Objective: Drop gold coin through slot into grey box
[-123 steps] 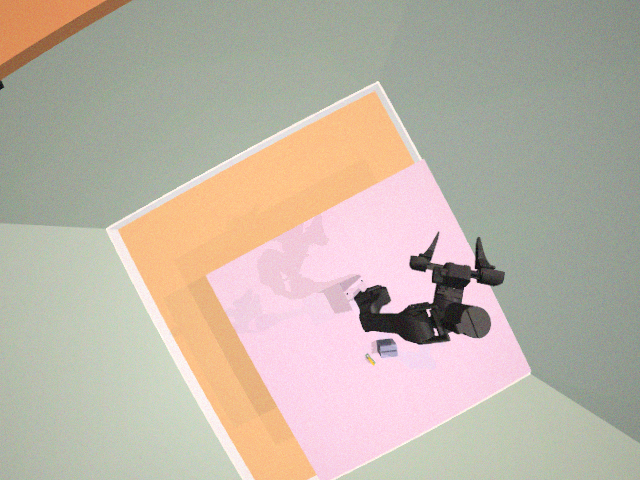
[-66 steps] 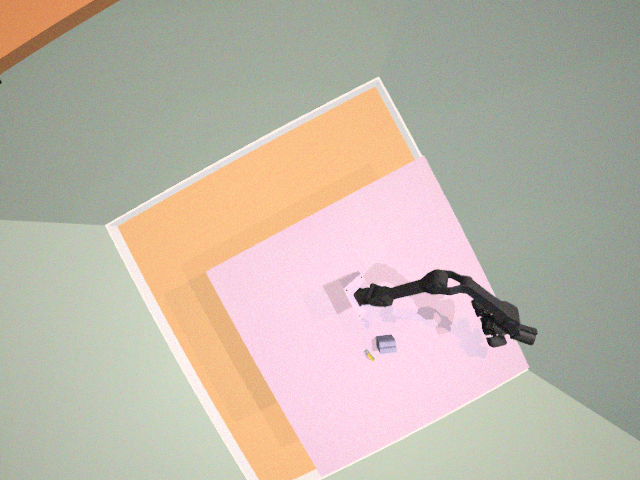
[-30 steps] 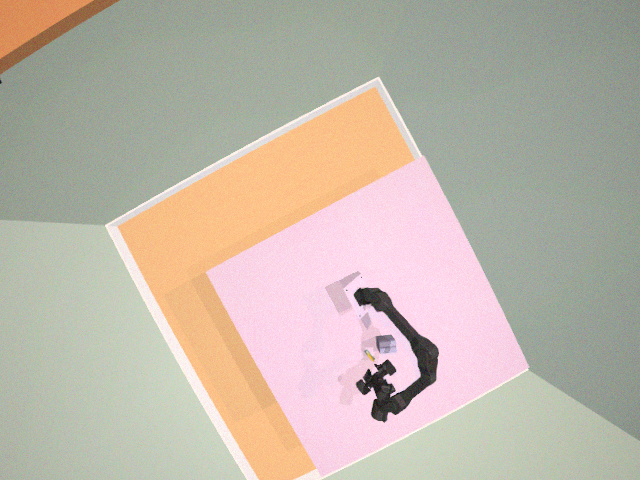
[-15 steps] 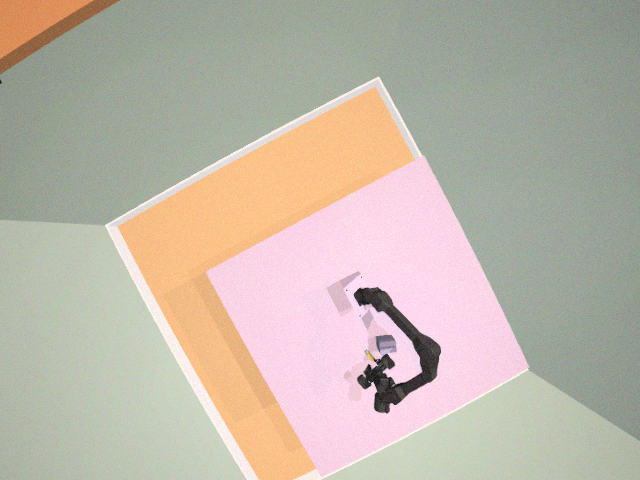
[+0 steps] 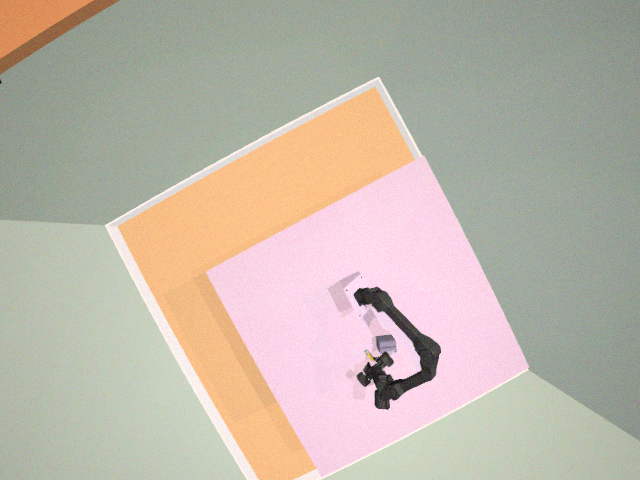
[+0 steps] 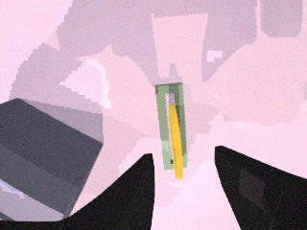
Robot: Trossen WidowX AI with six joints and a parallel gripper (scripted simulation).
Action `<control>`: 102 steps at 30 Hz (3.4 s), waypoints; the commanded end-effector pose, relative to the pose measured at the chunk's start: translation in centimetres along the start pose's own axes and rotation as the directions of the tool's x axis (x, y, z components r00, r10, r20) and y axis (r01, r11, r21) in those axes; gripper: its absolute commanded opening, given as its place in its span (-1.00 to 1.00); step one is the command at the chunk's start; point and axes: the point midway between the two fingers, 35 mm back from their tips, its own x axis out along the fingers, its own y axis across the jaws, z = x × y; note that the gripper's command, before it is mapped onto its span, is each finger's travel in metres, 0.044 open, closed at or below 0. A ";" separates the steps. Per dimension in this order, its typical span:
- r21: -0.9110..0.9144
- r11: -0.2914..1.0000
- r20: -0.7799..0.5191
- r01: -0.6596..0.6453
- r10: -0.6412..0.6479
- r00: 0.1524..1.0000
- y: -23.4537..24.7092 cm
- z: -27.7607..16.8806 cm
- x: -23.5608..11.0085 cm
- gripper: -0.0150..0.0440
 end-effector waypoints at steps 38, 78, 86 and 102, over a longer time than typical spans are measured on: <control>0.007 1.000 -0.001 -0.009 0.009 1.000 0.3 -0.2 3.7 -0.49; 0.001 1.000 -0.002 -0.004 0.004 1.000 0.1 -0.2 -5.8 -0.49; -0.250 0.968 -0.002 -0.005 0.004 1.000 0.2 -0.3 -5.8 -0.49; -0.723 0.691 -0.002 -0.005 0.004 1.000 0.3 -0.7 -5.8 -0.49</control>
